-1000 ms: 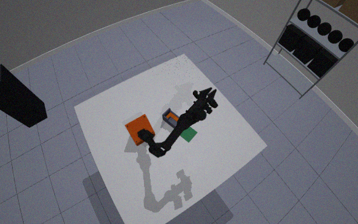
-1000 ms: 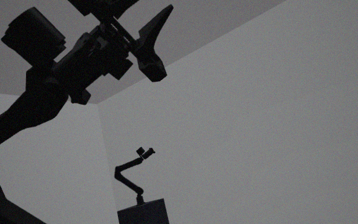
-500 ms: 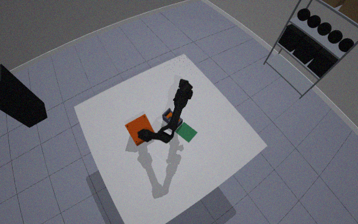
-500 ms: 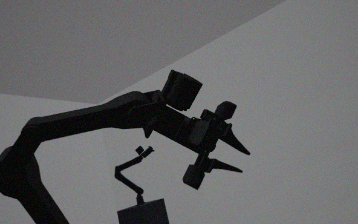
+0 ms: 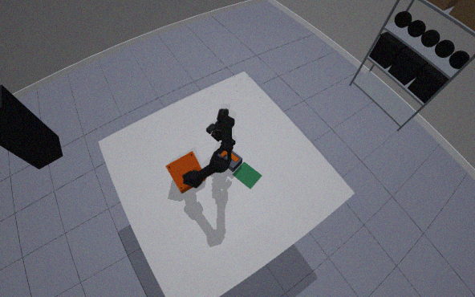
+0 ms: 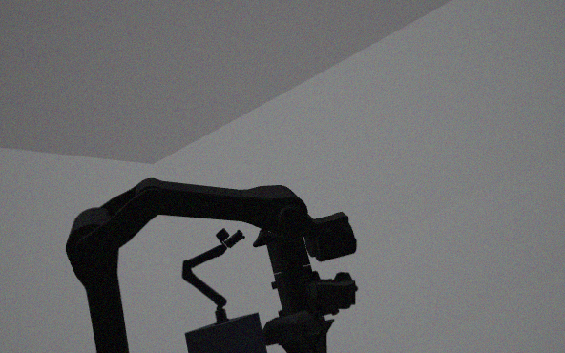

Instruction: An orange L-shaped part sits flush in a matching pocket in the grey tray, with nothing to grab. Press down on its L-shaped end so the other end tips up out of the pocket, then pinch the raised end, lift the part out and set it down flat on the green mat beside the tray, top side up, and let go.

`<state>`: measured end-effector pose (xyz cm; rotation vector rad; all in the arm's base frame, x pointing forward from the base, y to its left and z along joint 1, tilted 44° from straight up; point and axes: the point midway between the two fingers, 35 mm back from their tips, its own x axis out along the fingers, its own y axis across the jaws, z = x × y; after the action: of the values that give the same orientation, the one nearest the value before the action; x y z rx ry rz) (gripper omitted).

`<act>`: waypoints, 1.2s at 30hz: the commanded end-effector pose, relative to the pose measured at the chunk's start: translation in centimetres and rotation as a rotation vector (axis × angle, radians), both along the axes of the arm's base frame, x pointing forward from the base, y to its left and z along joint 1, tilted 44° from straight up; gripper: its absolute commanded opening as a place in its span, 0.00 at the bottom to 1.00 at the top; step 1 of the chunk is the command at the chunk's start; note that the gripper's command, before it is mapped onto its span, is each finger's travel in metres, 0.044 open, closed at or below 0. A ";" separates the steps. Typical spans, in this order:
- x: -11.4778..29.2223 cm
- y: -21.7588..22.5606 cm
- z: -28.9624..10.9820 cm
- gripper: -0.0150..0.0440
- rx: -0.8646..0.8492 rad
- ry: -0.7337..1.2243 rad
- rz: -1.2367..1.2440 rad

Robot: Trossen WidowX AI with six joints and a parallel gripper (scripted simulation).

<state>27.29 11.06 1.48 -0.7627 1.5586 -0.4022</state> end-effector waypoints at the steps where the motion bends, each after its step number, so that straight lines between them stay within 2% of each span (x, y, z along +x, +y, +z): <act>1: 0.0 -0.1 0.3 0.56 -0.017 0.016 0.025; 5: 0.1 -1.0 -0.7 0.56 -0.016 0.016 0.025; 11: 0.1 -5.1 -4.9 0.56 -0.020 0.014 0.025; 36: 0.2 -7.5 -7.3 0.56 -0.021 0.014 0.025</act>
<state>27.47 3.96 -5.57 -0.7920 1.5608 -0.3969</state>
